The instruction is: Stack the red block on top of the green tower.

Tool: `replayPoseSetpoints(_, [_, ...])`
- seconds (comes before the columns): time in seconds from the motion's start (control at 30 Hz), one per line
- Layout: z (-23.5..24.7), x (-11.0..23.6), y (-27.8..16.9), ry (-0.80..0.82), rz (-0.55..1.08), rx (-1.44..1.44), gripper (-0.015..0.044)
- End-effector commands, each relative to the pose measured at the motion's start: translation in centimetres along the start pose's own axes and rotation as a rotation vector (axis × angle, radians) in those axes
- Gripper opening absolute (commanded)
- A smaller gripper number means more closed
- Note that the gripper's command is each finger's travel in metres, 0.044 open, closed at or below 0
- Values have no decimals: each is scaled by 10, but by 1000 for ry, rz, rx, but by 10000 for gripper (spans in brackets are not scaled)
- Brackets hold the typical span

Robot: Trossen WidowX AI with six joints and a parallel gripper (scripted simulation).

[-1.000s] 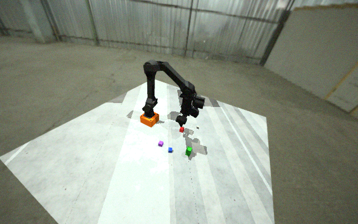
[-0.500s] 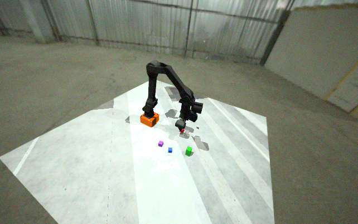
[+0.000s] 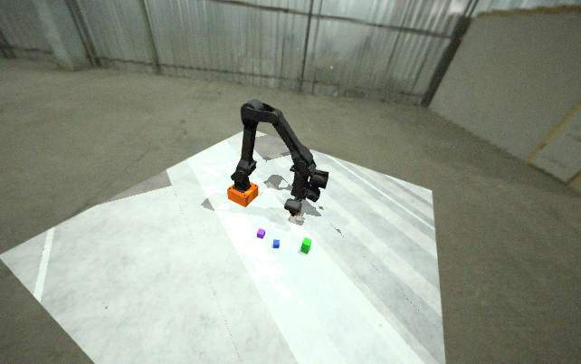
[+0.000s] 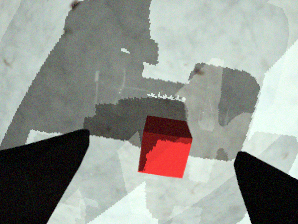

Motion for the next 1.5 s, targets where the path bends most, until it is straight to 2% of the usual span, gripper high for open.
replayPoseSetpoints(0.0, [0, -9, -2, -1, 13, -6, 440])
replayPoseSetpoints(0.23, [0, -19, -3, -1, 13, -6, 440])
replayPoseSetpoints(0.83, [0, -19, -3, -1, 13, -6, 440])
replayPoseSetpoints(1.23, [0, -19, -3, -1, 13, -6, 125])
replayPoseSetpoints(1.47, [0, -19, -3, -1, 13, -6, 78])
Point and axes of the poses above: the point midway between the two fingers, 35 mm back from their tips, its own x axis back along the fingers, its own z axis across the jaws, y = z × x, the point moved 6 cm from there along x, back along the fingers, and after that the axes turned 14 degrees about x, right-handed, at the moved point
